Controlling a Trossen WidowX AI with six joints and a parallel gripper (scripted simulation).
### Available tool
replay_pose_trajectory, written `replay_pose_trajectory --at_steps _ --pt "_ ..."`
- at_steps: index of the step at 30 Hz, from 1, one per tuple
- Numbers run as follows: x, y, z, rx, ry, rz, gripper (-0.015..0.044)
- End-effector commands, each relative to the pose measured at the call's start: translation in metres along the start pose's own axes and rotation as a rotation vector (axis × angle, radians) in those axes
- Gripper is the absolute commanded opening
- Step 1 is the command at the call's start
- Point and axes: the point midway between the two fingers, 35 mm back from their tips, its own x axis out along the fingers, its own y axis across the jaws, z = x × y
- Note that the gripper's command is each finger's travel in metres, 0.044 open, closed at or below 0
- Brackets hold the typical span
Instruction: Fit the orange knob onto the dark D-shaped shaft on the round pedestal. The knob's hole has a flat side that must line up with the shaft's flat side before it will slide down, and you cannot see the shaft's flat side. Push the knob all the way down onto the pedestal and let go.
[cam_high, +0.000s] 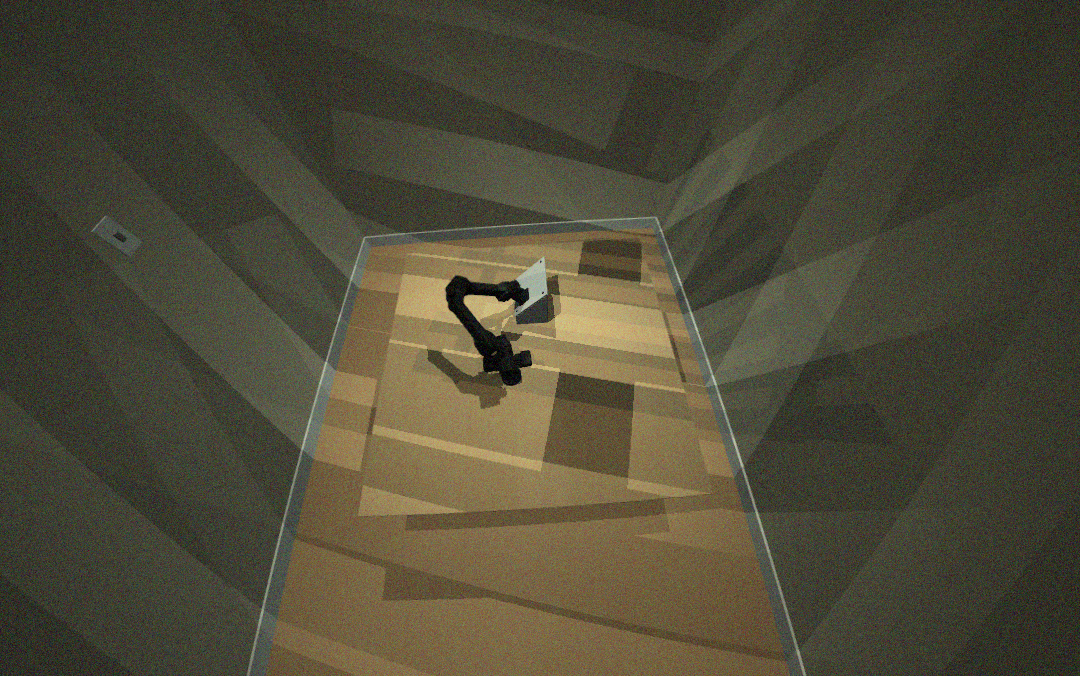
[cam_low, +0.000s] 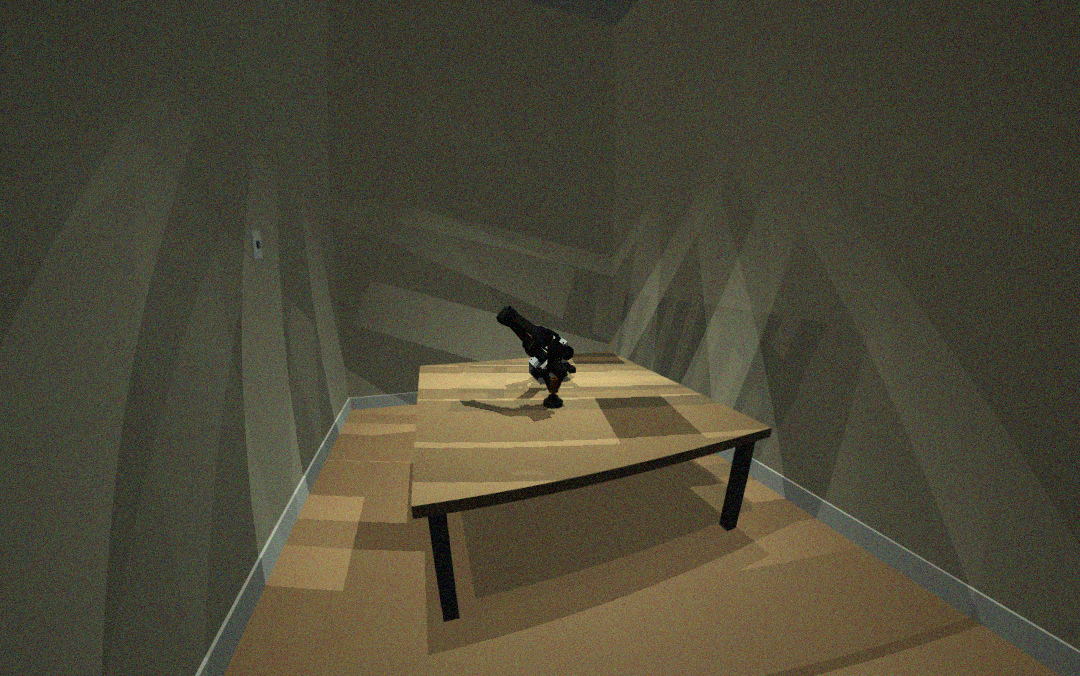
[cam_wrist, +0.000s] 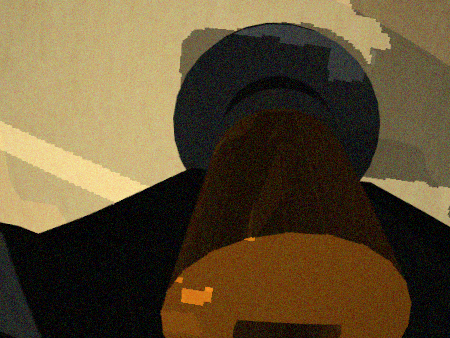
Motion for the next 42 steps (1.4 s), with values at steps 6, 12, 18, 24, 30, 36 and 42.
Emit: replay_pose_trajectory --at_steps 6,12,18,24,30,36,42 --pt "-0.0015 -0.0024 -0.0005 -0.009 -0.002 -0.002 0.0" --pt "0.0015 -0.0019 -0.0002 -0.009 -0.002 -0.002 0.0" --pt "0.0012 -0.0007 -0.0002 -0.009 -0.002 -0.002 0.0" --pt "0.002 0.0006 -0.0004 -0.009 -0.002 -0.002 0.0" --pt "-0.0005 0.0011 -0.0008 -0.009 -0.002 -0.002 0.0" --pt "-0.0034 0.0005 -0.0002 -0.034 -0.002 -0.002 0.0" --pt "-0.0022 0.0001 0.0007 -0.216 -0.001 -0.002 0.0"
